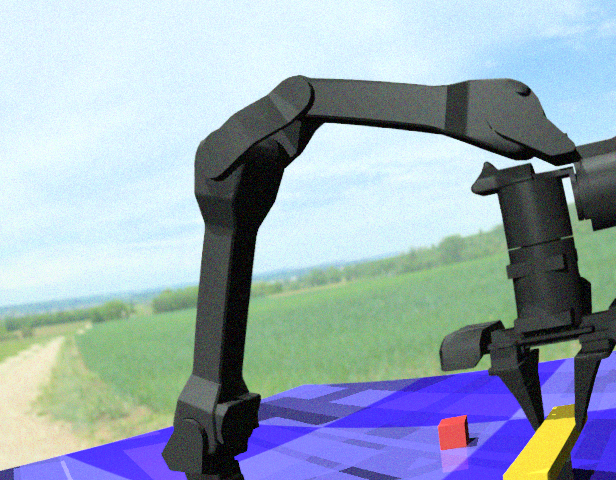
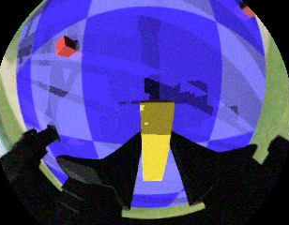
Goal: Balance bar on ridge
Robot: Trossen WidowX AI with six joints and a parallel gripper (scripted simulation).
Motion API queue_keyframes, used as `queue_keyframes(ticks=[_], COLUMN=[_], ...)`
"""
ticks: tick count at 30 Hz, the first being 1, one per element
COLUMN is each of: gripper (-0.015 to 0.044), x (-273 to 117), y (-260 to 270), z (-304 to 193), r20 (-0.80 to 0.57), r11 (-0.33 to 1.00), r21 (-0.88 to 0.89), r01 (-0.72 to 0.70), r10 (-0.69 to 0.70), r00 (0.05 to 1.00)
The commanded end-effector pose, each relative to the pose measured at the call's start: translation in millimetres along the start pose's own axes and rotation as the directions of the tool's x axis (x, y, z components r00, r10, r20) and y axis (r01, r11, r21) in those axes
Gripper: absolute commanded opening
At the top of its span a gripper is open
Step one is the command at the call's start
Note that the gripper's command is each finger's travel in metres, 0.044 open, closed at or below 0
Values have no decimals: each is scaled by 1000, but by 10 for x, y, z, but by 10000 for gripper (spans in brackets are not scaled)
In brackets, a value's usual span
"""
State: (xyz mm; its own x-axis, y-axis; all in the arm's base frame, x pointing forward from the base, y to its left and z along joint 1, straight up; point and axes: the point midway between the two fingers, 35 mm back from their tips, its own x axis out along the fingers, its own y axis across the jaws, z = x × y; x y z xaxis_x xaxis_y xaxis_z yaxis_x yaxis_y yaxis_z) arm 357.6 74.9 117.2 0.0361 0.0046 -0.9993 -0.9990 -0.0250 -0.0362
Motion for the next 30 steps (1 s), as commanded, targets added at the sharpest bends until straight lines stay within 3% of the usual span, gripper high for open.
queue_keyframes(ticks=[1, 30], gripper=[0, 0], x=[2, 27], y=[-1, -1], z=[4, 3], r20=[3, 3], r11=[1000, 1000], r21=[-5, -5], r01=[1, 1], r10=[-1, -1], r00=[1000, 1000])
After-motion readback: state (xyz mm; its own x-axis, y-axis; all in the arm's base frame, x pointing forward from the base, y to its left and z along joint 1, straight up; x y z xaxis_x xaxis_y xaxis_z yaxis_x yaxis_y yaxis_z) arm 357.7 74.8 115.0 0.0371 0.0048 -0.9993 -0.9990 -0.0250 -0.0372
